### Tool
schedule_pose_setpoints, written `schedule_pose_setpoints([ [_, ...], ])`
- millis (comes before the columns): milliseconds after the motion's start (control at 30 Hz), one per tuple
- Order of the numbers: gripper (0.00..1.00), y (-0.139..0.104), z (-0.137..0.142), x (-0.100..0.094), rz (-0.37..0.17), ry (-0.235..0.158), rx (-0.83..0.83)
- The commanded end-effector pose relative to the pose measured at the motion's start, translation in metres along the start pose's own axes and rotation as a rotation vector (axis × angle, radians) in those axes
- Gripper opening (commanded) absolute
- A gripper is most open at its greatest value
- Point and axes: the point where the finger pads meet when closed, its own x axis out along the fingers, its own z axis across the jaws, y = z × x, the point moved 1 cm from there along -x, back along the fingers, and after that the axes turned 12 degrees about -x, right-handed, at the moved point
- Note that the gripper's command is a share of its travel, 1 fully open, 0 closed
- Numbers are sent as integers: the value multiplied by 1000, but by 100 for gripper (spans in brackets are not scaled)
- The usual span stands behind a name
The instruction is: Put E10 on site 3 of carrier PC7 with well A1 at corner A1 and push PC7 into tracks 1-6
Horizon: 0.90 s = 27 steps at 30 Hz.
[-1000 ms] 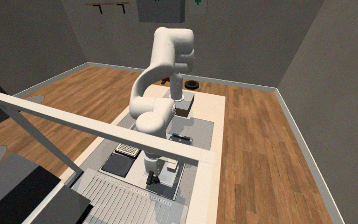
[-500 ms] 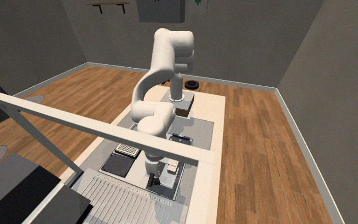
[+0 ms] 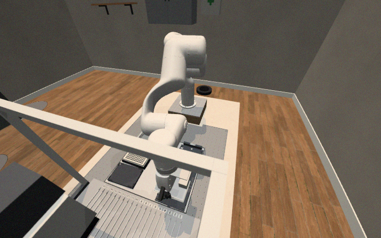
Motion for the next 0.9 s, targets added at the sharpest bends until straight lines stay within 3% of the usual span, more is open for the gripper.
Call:
schedule_pose_setpoints([
  [0,0,0,2,4,0,-5,0],
  [867,0,0,2,40,0,-5,0],
])
